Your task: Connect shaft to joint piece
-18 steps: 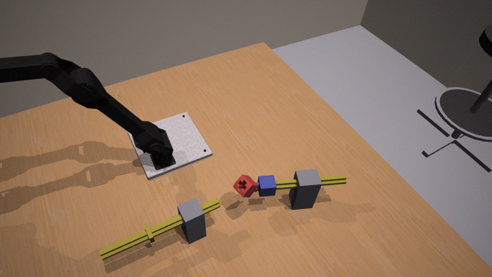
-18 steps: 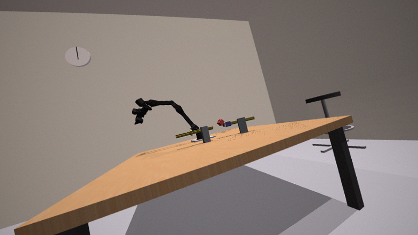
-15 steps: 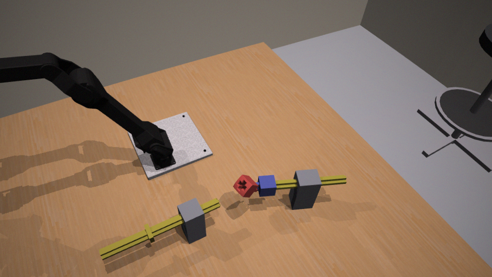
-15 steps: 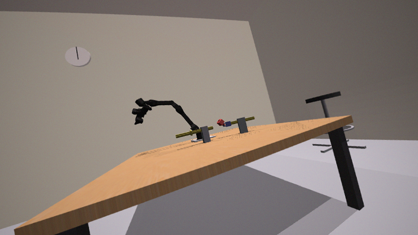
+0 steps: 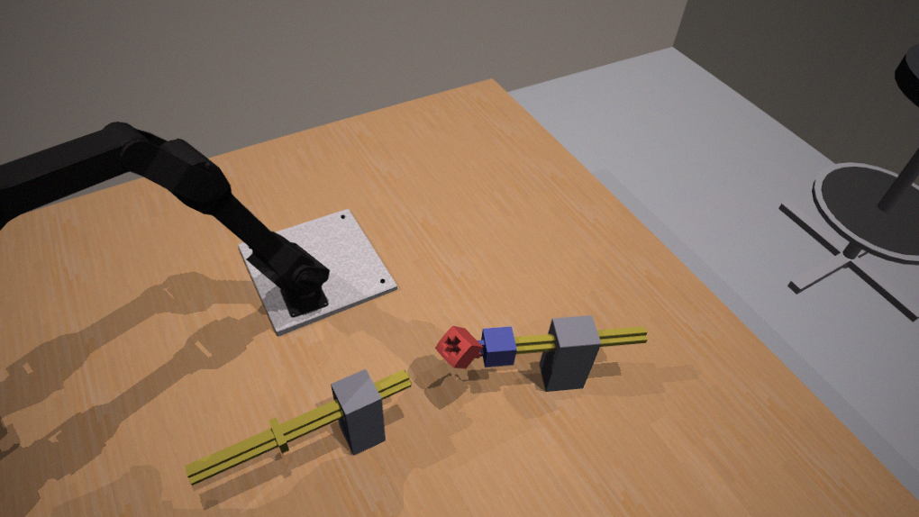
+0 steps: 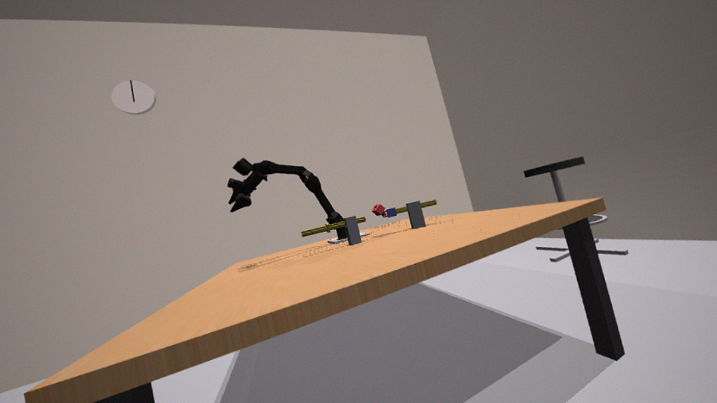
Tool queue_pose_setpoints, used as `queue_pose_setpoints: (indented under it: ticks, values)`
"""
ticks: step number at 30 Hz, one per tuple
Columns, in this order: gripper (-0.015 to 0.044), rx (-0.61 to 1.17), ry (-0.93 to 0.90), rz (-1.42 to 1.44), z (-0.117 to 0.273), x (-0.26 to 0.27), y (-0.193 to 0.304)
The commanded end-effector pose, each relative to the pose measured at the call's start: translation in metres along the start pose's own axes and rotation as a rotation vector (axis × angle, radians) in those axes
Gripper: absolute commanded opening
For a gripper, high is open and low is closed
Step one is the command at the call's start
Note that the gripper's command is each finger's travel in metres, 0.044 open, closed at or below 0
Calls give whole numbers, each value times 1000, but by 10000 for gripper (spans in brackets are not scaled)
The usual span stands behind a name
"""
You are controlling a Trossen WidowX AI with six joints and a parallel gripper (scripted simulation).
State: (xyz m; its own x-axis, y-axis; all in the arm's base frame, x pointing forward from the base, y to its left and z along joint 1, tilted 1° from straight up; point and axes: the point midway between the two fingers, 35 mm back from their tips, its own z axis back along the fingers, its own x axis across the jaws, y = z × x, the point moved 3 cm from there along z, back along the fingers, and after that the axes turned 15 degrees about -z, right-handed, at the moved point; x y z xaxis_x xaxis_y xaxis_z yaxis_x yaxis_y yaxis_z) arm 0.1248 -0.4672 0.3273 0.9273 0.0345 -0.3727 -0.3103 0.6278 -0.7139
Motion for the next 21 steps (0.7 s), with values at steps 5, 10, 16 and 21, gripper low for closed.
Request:
queue_pose_setpoints:
  ticks: [5, 10, 16, 21]
  values:
    - [440, 5, -209, 18, 78, 102, 21]
    - [440, 30, -340, 50, 136, 159, 50]
    - [440, 77, -486, 103, 211, 207, 100]
    - [440, 129, -578, 184, 275, 230, 155]
